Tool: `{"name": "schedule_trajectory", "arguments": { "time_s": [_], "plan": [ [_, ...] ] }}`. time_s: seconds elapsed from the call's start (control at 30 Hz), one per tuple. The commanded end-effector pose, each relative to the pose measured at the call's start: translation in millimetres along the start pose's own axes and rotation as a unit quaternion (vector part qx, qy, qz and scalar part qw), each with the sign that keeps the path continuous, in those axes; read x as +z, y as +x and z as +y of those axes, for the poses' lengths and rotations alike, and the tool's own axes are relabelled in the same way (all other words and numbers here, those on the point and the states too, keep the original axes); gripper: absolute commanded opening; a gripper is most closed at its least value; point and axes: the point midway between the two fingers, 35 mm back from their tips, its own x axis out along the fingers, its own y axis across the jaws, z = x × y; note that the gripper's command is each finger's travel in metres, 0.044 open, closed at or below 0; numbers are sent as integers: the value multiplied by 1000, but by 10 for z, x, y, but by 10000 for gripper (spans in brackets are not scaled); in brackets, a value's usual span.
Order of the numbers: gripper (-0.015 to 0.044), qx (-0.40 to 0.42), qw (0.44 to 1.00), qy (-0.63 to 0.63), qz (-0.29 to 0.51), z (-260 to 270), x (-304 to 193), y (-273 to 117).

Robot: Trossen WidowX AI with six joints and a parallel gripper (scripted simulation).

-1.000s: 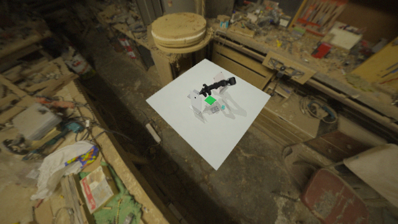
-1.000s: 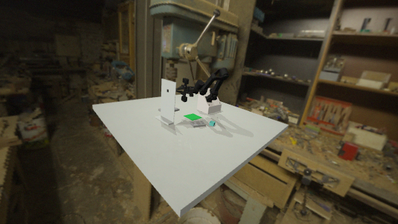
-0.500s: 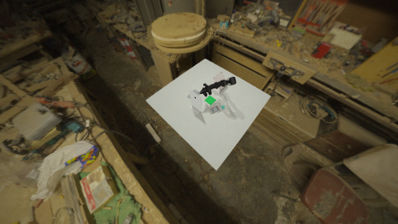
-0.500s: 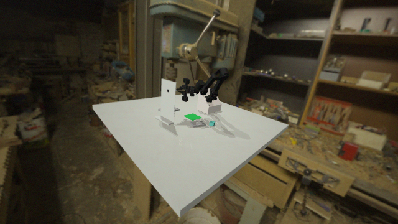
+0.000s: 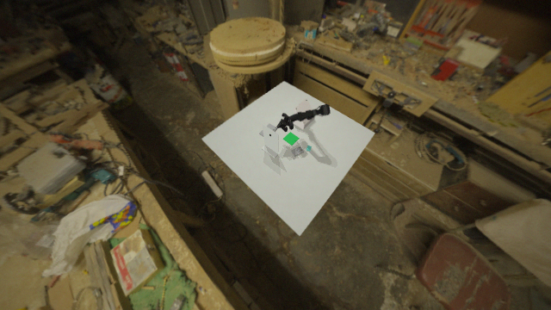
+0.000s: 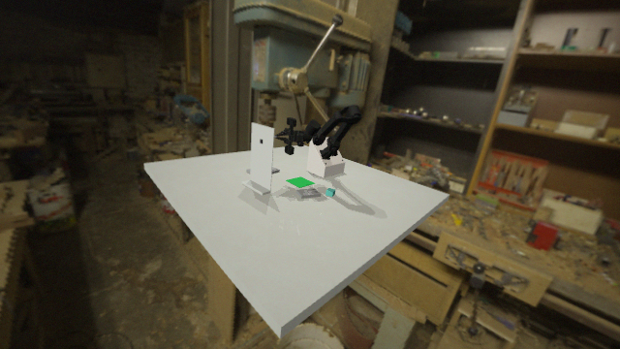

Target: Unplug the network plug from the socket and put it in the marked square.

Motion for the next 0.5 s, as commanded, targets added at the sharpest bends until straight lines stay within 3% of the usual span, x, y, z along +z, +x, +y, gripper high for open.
{"name": "schedule_trajectory", "arguments": {
  "time_s": [0.0, 0.47],
  "plan": [
    [0, 0, 1000, -2, 0, -70, -8, -20],
    [0, 0, 1000, -4, -1, -357, -29, -146]
  ]
}}
